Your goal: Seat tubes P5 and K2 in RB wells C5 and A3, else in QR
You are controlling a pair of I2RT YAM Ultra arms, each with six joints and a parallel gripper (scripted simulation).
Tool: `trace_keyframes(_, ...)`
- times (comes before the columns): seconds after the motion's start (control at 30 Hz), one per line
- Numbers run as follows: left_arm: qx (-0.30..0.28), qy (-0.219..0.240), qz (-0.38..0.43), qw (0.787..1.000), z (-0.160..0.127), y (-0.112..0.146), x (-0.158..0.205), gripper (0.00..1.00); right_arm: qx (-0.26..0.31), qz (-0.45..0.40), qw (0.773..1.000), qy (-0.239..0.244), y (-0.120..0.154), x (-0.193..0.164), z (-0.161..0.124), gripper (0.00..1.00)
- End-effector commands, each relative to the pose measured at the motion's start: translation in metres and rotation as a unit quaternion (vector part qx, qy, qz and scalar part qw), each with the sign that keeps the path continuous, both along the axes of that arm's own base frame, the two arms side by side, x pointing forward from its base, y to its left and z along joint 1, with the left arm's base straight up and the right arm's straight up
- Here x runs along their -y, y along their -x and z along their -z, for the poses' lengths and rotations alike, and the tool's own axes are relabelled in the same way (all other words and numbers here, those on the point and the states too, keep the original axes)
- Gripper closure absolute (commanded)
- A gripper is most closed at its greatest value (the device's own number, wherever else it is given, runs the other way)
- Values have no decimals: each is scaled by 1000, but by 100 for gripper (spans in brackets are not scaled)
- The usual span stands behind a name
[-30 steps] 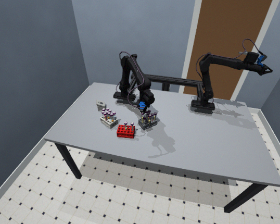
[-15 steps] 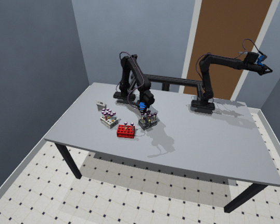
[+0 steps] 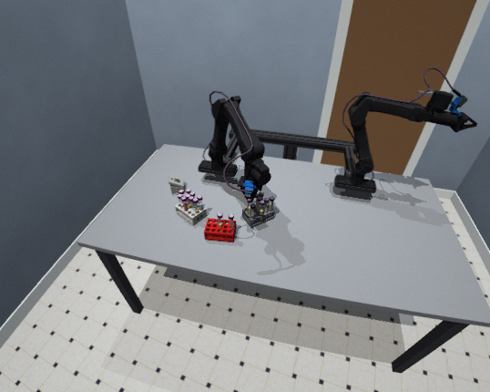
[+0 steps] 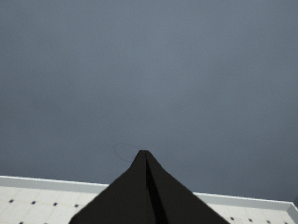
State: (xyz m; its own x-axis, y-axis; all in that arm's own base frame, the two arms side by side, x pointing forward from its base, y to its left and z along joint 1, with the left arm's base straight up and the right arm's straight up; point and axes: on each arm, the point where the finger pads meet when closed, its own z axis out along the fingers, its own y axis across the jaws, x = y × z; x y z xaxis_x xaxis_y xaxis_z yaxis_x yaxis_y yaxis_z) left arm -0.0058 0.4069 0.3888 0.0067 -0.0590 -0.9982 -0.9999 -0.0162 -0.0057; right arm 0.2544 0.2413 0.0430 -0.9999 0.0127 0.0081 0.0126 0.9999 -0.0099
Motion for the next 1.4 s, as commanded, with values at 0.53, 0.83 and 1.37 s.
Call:
trace_keyframes(0.53, -3, -29, 0, 1000, -27, 2, 9, 100, 1, -2, 1000, -3, 3, -3, 12, 100)
trace_keyframes(0.83, -3, -29, 0, 1000, -27, 2, 9, 100, 2, -2, 1000, -5, 3, -4, 14, 100)
trace_keyframes(1.37, -3, -29, 0, 1000, -27, 2, 9, 100, 2, -2, 1000, -5, 3, -3, 15, 100)
